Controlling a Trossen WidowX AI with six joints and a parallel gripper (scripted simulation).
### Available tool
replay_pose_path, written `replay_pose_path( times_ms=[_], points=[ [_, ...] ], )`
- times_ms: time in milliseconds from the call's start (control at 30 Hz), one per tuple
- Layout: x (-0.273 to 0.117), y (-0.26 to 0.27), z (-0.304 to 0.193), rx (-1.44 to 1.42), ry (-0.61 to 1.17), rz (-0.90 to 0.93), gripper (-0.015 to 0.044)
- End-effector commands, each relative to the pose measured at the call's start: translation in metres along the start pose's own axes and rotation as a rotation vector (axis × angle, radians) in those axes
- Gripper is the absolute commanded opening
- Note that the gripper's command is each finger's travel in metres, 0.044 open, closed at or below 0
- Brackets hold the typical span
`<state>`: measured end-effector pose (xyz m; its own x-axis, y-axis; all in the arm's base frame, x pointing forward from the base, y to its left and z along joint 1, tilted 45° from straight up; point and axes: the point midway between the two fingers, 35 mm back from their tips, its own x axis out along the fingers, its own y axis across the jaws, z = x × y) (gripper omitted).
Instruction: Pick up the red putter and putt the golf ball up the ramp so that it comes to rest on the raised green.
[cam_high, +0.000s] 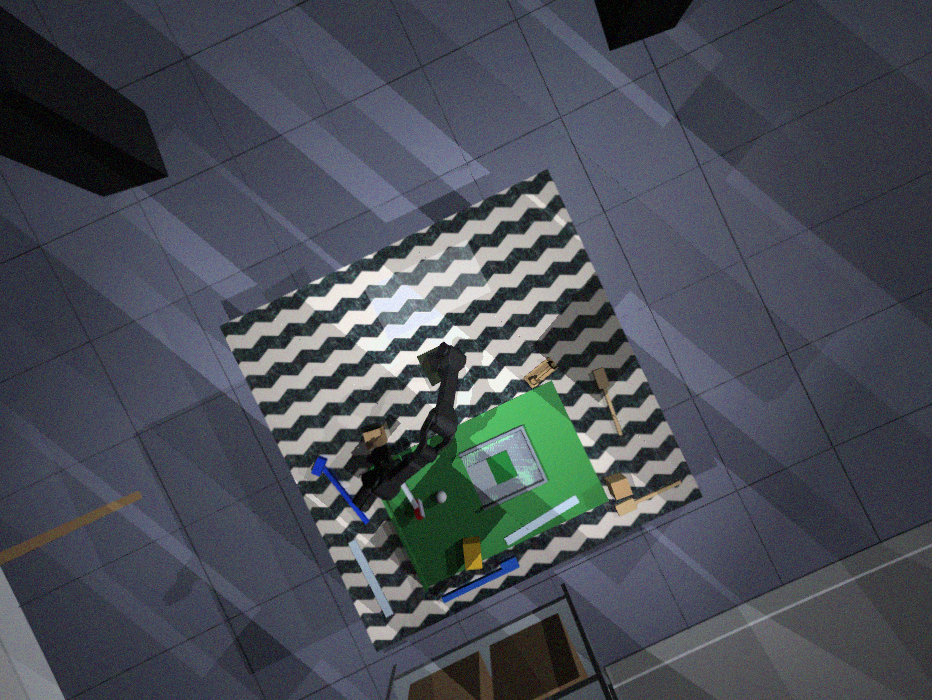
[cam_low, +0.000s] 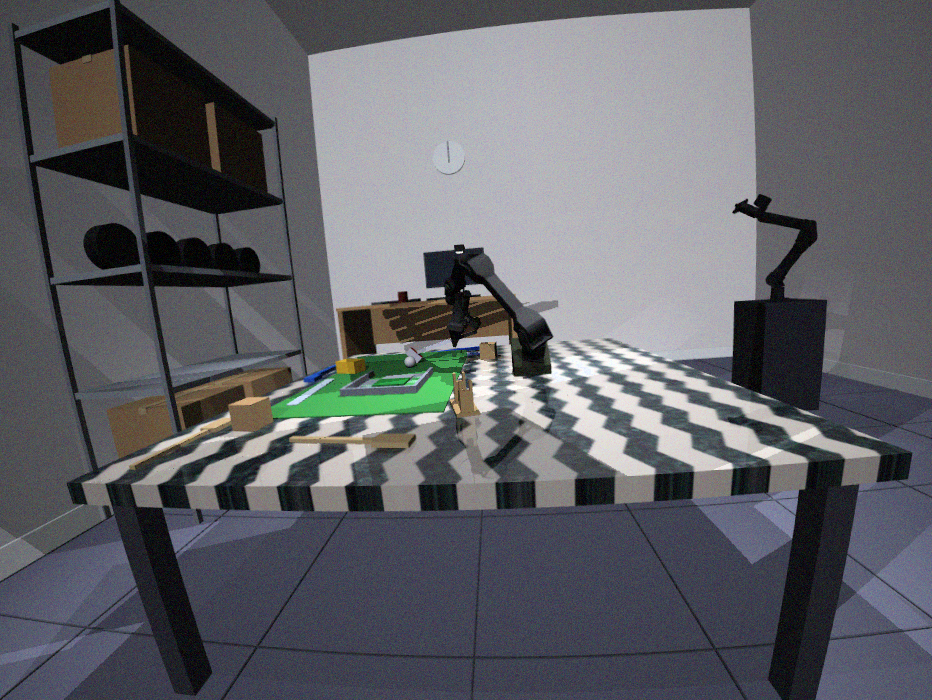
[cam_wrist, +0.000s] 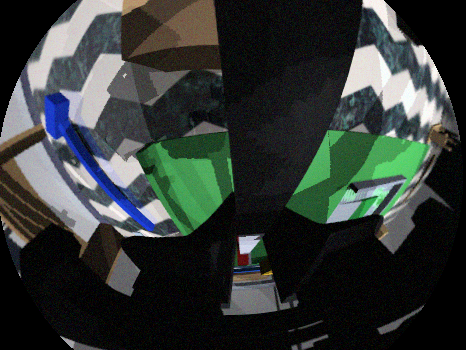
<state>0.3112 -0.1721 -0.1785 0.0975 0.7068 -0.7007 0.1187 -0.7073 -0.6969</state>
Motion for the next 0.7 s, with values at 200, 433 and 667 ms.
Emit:
replay_pose_path(
  times_ms=[200, 433, 667],
  points=[
    [-0.003, -0.072, -0.009, 0.0, 0.001, 0.001, 0.0],
    [0.001, -0.135, 0.0, -0.001, 0.001, -0.005, 0.0],
    [-0.006, -0.134, -0.003, -0.001, 0.001, -0.004, 0.0]
  ],
)
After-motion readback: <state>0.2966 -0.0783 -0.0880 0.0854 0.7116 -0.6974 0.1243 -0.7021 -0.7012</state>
